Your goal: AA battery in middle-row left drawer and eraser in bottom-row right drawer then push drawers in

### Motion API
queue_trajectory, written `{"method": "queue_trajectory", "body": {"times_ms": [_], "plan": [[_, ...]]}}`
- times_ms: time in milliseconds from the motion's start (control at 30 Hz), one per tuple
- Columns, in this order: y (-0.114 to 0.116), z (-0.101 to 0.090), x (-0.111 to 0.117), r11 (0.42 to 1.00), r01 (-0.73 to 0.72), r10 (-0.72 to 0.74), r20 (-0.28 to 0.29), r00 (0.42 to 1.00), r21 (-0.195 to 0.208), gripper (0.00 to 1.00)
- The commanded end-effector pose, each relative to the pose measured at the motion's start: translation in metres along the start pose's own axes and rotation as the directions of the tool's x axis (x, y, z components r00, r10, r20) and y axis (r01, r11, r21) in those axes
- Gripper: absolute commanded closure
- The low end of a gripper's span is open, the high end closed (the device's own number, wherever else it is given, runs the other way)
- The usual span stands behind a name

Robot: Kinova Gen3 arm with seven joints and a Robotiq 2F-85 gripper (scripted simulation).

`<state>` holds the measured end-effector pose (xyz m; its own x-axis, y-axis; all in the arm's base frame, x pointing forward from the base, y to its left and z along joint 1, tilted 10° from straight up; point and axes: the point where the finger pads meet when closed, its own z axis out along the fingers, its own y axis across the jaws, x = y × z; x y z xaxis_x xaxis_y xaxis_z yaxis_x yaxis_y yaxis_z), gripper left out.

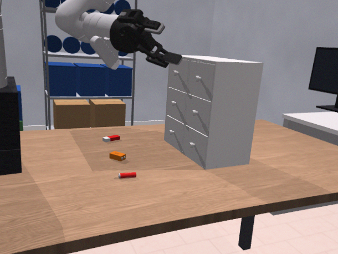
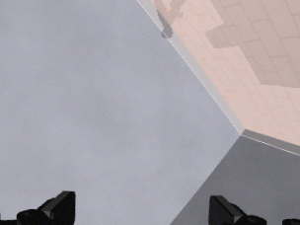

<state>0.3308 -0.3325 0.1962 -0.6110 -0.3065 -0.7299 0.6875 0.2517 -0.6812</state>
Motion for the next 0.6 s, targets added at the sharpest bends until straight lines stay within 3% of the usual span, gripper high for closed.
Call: {"method": "queue_trajectory", "body": {"times_ms": [0,400,567], "plan": [[-0.001,0.000,0.000,1.000,-0.003,0.003,-0.001,1.000,0.003,0.00],[-0.007,-0.002,0.007,0.997,-0.054,0.059,-0.078,0.995,0.061,0.00],[-0.010,-0.009,0.017,0.986,-0.111,0.131,-0.168,0.977,0.122,0.00]]}}
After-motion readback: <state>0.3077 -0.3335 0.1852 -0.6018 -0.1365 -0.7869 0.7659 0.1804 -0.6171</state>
